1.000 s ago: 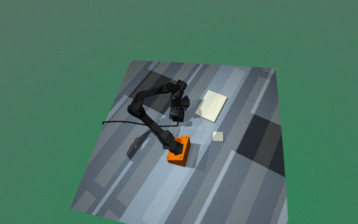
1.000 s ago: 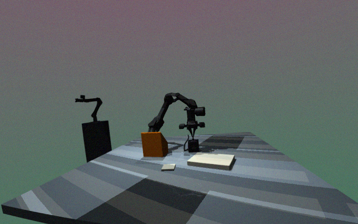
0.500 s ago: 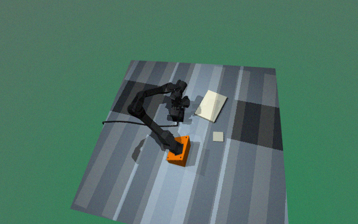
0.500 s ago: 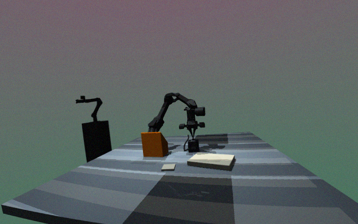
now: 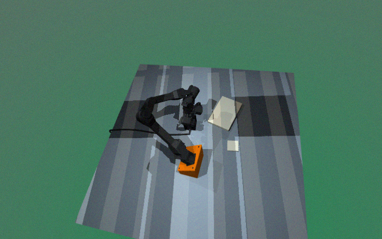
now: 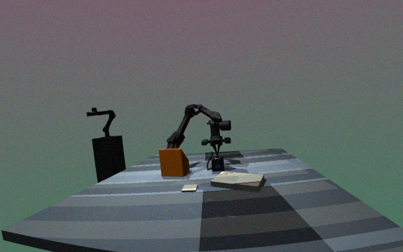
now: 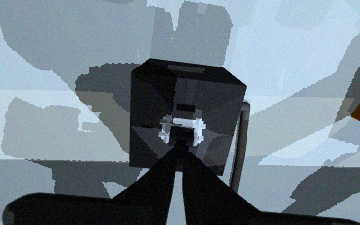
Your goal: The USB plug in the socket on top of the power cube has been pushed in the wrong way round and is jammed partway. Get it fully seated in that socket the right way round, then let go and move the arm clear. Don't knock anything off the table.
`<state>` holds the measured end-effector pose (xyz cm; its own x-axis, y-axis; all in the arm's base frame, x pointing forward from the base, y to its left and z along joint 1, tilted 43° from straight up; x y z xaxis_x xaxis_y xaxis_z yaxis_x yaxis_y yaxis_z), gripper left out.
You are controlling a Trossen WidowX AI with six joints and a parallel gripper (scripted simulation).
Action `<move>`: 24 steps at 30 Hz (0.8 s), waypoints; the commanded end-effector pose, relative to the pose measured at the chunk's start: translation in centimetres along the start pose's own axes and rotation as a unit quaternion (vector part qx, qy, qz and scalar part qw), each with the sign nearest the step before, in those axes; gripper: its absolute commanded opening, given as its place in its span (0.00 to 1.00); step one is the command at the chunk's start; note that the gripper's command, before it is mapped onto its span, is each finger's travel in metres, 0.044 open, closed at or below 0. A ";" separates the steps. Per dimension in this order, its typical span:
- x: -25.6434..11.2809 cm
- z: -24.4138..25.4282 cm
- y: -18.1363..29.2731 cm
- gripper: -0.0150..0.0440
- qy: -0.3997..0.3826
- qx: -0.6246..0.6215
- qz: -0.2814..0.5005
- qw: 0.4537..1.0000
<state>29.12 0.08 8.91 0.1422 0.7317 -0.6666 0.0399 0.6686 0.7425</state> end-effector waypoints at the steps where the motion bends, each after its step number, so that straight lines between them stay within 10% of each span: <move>1: 0.3 -0.1 0.0 0.25 0.002 -0.001 0.002 1.000; 19: 0.3 -0.1 0.0 0.25 0.002 -0.001 0.002 1.000; 24: 0.0 0.0 0.0 0.42 0.000 0.000 0.000 1.000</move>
<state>29.12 0.13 8.84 0.1408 0.7320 -0.6666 0.0391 0.6687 0.7425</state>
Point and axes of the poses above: the point midway between the two fingers, 35 mm back from their tips, its own x axis out along the fingers, its own z axis across the jaws, y = z × x, the point moved 3 cm from there along -x, back along the fingers, and after that the axes turned 4 degrees about x, right-handed, at the moved point
